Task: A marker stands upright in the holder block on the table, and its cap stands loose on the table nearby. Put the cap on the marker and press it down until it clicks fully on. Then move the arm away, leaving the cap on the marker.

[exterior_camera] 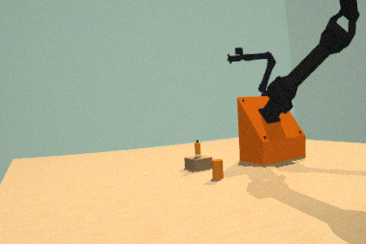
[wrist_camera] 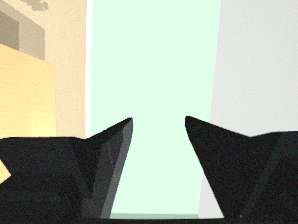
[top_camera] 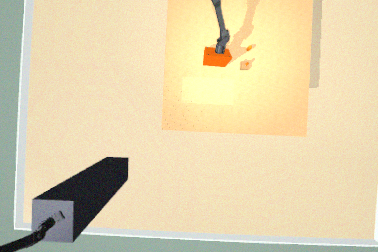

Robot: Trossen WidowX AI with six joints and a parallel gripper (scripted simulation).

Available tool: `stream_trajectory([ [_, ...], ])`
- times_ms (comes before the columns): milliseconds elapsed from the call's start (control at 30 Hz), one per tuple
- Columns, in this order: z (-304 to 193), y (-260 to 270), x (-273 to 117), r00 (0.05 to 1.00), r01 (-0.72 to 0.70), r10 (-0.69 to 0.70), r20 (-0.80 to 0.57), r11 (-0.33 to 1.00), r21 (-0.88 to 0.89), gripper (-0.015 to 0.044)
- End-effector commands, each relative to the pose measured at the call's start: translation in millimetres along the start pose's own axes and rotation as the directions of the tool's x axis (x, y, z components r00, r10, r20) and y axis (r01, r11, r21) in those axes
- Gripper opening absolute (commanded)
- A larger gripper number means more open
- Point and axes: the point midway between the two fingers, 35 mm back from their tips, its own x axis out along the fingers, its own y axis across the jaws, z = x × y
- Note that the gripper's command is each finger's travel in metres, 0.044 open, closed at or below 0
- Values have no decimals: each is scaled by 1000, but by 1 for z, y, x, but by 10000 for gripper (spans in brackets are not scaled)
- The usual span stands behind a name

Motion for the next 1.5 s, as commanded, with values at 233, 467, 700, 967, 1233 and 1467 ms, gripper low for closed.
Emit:
stream_trajectory([
  [233, -124, 134, 53, 864, -427, 449, -228, 893, 141, 247],
  [467, -178, 190, 50, 731, -547, 615, -296, 787, 285, 247],
  [700, -239, 267, 20, 475, -691, 830, -292, 558, 459, 247],
  [967, -291, 356, -51, 122, -611, 987, -103, 156, 776, 247],
  [1233, -303, 395, -107, -31, -410, 995, 95, -99, 907, 247],
  [1467, -301, 418, -109, -31, -410, 995, 95, -99, 907, 247],
])
